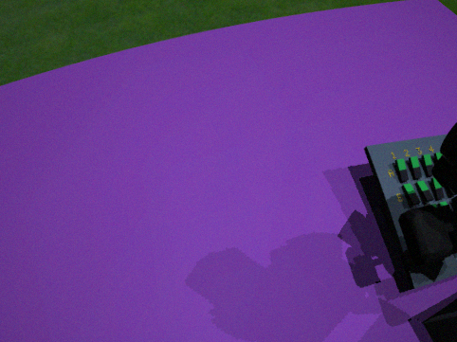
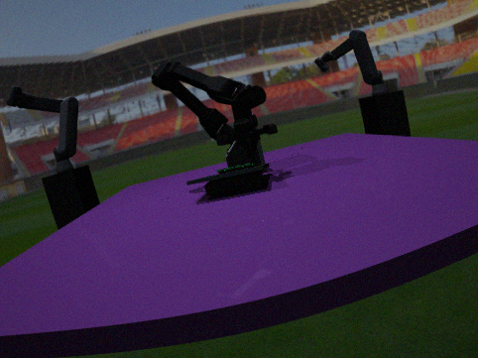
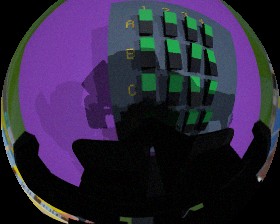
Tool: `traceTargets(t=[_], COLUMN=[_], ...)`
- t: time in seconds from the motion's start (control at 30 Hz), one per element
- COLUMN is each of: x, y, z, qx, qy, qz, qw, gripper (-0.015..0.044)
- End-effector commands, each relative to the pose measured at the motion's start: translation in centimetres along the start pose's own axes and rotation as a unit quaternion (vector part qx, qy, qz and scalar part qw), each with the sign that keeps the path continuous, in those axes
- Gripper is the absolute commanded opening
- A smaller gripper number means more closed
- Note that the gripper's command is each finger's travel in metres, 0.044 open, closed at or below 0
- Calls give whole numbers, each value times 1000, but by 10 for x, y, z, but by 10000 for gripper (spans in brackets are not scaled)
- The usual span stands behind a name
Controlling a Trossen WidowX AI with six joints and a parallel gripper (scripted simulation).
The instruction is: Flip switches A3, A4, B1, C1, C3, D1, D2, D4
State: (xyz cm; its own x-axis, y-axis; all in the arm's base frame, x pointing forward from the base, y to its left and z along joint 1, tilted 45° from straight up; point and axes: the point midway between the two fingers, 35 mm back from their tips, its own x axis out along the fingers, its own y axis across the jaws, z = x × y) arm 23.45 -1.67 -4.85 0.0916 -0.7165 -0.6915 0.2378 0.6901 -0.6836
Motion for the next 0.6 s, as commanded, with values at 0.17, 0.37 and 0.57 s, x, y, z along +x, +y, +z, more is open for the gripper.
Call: traceTargets(t=[0.17,0.37,0.57], x=[1,2,3], y=[0,0,0], z=[0,0,0], qx=[-2,-2,-2], qy=[-2,-2,-2], qz=[-1,-1,-1], qw=[1000,1000,1000], gripper=[0,0,0])
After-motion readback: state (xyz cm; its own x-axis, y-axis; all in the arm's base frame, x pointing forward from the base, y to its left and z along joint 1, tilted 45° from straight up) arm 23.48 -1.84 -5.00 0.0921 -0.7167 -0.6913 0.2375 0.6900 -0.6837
